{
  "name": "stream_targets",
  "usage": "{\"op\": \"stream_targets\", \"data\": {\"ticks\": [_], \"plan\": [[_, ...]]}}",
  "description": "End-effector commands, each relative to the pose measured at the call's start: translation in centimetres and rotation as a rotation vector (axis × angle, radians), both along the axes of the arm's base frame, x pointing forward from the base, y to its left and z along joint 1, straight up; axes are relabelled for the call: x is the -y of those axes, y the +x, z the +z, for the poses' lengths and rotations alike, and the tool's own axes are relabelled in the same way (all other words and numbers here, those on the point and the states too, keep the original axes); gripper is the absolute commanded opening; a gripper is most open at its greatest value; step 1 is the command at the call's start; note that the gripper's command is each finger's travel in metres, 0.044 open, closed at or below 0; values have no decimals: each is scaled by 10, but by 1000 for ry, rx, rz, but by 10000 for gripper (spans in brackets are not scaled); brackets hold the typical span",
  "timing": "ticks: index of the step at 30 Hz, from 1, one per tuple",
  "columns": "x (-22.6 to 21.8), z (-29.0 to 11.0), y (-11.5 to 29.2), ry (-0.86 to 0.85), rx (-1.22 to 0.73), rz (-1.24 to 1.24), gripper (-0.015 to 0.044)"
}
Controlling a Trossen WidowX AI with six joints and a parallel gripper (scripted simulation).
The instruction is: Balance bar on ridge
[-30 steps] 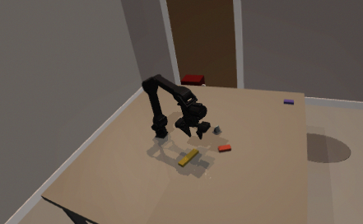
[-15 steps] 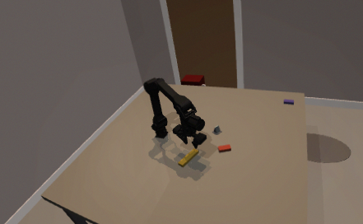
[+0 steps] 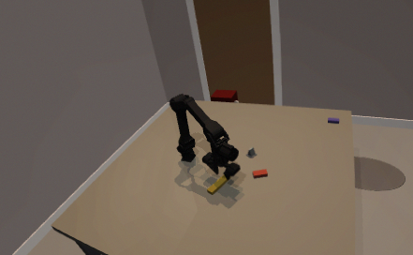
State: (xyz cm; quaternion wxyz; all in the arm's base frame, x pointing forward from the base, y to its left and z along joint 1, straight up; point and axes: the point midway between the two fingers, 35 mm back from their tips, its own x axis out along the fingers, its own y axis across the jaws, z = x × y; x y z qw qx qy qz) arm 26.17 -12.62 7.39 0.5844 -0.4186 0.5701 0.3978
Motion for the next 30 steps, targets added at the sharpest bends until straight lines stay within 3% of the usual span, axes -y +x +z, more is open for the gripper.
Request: {"op": "stream_targets", "data": {"ticks": [1,30], "plan": [[0,-8,-2,1,-9,-5,315],[0,-27,-2,1,-9,-5,315]]}}
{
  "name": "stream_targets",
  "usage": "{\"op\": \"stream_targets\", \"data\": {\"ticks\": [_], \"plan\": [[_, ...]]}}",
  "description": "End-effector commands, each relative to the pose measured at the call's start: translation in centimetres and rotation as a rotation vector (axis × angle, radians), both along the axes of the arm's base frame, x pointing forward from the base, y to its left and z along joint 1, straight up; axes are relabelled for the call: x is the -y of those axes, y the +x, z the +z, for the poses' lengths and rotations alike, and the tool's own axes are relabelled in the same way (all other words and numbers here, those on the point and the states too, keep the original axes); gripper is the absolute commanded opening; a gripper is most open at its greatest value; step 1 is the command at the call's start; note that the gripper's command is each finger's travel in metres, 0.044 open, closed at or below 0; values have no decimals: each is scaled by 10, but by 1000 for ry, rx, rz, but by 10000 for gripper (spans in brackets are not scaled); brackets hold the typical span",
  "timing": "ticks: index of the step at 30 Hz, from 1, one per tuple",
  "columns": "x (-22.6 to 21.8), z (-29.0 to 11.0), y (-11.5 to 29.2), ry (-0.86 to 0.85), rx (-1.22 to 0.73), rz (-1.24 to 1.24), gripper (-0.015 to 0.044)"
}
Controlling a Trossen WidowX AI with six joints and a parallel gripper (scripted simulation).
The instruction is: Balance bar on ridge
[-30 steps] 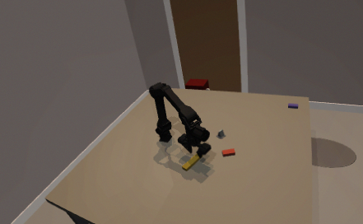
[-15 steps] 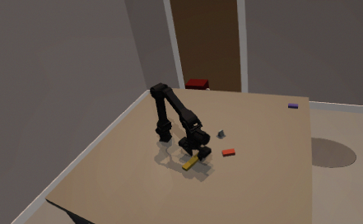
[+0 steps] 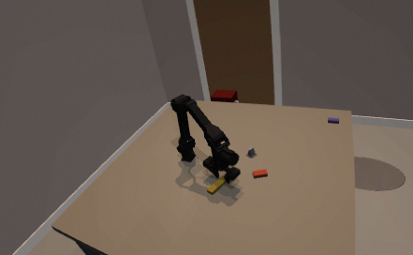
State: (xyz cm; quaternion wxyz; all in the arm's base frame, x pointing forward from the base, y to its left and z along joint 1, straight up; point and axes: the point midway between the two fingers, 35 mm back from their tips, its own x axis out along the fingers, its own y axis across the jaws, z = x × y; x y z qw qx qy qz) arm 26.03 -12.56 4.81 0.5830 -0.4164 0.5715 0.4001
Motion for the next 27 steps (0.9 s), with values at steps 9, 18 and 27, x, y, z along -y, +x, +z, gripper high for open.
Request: {"op": "stream_targets", "data": {"ticks": [9,18,27], "plan": [[0,0,0,0,0,0,118],[0,6,1,0,0,0,0],[1,29,2,-1,0,-1,0]]}}
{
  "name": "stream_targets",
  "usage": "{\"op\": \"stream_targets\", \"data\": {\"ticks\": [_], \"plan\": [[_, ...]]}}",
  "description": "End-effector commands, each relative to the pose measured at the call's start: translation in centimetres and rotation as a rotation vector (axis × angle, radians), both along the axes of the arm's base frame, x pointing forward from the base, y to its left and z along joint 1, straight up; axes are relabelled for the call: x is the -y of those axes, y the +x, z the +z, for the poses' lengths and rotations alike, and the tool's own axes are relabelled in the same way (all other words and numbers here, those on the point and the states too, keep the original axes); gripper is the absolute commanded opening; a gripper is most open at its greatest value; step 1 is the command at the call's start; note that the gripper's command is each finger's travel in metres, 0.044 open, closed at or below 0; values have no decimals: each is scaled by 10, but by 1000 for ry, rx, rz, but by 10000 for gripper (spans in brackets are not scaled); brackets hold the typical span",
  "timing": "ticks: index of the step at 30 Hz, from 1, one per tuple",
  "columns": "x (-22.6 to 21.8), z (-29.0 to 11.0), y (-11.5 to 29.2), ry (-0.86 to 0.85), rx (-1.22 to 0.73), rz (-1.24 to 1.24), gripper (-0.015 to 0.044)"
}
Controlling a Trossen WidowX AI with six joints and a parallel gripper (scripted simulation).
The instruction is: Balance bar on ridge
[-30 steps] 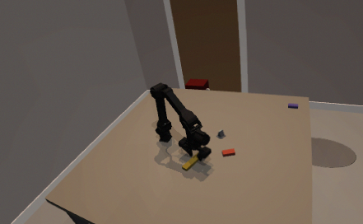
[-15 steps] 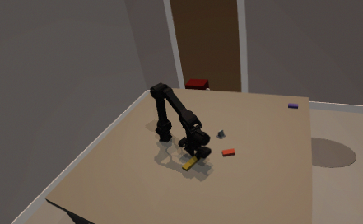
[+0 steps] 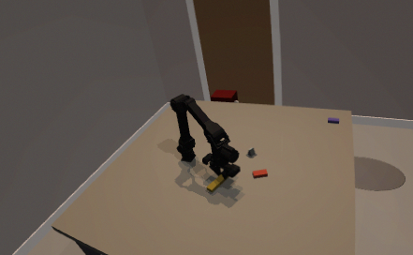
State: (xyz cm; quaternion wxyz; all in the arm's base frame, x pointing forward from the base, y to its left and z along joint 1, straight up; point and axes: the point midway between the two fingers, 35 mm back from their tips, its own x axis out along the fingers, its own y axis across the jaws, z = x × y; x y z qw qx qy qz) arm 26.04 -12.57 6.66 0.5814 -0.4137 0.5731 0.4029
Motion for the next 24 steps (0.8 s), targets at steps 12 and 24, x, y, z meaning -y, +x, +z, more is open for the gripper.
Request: {"op": "stream_targets", "data": {"ticks": [12,24], "plan": [[1,42,2,-5,7,-3,0],[-1,73,-3,-6,6,-5,0]]}}
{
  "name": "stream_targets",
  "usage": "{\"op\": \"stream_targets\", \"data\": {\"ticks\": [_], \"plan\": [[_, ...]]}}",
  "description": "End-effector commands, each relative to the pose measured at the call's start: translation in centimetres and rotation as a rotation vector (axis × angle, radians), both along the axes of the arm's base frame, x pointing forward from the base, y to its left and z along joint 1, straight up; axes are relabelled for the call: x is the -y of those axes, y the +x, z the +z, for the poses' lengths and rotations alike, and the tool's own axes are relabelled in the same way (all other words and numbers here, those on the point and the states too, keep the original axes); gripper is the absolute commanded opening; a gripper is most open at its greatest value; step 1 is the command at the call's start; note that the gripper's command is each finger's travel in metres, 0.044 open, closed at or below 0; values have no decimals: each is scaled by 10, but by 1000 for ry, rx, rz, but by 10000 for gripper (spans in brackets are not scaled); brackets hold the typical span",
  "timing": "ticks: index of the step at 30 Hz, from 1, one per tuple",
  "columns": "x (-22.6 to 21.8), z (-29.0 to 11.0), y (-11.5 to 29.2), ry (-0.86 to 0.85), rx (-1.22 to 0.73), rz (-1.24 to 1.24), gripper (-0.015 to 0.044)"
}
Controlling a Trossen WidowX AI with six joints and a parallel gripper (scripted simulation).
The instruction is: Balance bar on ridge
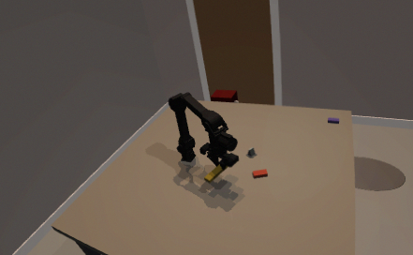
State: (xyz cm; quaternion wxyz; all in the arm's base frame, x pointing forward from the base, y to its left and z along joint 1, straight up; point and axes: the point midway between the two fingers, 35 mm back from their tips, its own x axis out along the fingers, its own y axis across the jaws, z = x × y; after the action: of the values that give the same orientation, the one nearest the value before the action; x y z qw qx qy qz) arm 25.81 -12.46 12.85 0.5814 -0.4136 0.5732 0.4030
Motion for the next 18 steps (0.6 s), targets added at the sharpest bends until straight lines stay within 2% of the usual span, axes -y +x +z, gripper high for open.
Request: {"op": "stream_targets", "data": {"ticks": [1,18], "plan": [[0,12,0,-6,6,-5,0],[-36,15,30,-9,7,267,0]]}}
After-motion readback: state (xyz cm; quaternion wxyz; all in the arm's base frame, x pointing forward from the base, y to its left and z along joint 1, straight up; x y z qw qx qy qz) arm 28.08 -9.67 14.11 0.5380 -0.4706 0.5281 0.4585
